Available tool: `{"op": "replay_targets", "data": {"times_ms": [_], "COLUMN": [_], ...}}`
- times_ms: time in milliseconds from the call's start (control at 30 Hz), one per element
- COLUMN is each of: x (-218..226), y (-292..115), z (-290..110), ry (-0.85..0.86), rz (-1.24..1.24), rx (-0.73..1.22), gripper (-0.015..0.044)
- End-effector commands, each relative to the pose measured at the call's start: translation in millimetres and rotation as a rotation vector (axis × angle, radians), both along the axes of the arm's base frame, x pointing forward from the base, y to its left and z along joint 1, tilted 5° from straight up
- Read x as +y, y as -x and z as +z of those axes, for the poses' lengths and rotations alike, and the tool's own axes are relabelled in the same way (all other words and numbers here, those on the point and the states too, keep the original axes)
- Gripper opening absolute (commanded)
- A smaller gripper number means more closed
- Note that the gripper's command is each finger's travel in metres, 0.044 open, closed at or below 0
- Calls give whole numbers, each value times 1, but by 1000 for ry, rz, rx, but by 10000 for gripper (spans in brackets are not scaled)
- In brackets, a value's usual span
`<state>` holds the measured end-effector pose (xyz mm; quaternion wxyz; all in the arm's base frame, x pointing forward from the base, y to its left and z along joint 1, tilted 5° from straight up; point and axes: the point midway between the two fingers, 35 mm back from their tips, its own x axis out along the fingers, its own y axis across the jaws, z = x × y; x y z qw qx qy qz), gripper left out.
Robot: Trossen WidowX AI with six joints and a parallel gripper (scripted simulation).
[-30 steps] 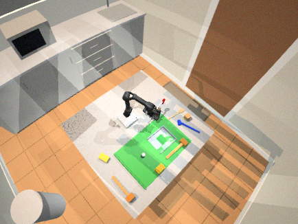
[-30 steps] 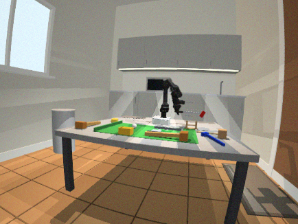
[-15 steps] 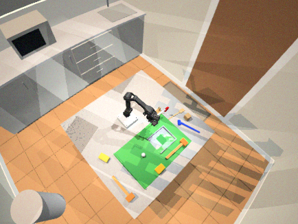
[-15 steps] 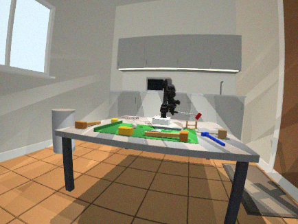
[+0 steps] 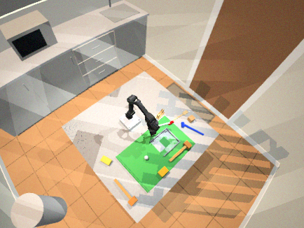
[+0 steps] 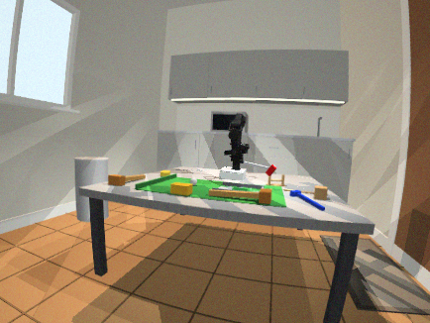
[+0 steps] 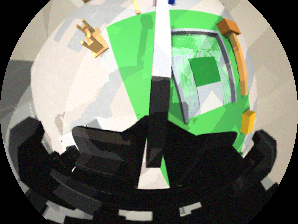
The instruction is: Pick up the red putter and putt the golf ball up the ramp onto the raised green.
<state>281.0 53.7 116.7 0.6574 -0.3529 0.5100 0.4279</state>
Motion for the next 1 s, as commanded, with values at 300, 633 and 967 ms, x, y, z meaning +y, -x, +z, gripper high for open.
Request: {"op": "replay_targets", "data": {"times_ms": [300, 633, 967], "x": [-73, -130, -187], "y": [-16, -15, -3], "z": [5, 7, 9], "ry": [16, 26, 32], "rz": [-323, -562, -800], "rx": [34, 64, 96], "gripper": [0, 0, 0]}}
